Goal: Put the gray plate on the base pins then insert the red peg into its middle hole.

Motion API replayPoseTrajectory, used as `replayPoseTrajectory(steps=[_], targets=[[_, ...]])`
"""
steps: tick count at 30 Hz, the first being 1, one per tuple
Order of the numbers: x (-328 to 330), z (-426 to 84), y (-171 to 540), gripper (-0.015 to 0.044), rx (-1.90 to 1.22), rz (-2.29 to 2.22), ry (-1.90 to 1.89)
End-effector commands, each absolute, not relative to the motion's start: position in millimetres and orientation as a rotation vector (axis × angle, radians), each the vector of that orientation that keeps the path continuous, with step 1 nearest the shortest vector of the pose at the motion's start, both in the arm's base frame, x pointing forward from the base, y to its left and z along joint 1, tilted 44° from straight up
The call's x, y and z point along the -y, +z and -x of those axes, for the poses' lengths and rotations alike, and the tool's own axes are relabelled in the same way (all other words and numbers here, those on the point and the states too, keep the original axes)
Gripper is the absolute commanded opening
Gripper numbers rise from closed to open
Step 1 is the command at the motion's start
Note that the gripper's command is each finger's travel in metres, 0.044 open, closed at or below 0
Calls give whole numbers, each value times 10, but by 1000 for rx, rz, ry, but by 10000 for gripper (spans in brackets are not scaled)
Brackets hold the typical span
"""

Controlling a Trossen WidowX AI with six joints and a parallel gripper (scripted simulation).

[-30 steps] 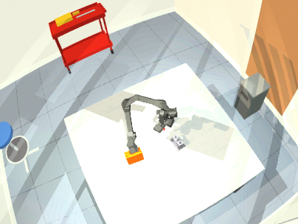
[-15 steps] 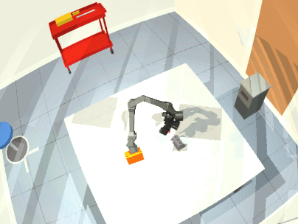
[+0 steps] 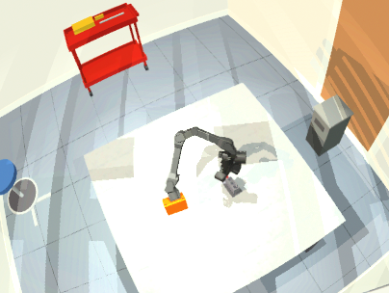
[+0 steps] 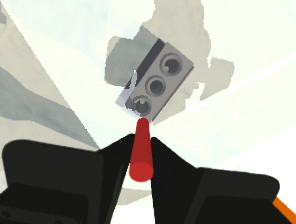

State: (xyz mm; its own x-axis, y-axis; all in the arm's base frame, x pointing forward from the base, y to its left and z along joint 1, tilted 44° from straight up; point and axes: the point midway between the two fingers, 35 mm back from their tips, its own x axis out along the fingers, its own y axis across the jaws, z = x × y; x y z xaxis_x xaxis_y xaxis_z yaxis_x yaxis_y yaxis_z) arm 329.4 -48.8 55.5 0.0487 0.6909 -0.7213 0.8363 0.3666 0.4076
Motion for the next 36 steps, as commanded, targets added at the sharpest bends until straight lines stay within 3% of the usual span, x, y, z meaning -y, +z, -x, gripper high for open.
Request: replayPoseTrajectory(steps=[1,36], targets=[[596,-3364,466,0,-1675,-1362,-189],[762,-3443,269,0,-1675,-1363,-184]])
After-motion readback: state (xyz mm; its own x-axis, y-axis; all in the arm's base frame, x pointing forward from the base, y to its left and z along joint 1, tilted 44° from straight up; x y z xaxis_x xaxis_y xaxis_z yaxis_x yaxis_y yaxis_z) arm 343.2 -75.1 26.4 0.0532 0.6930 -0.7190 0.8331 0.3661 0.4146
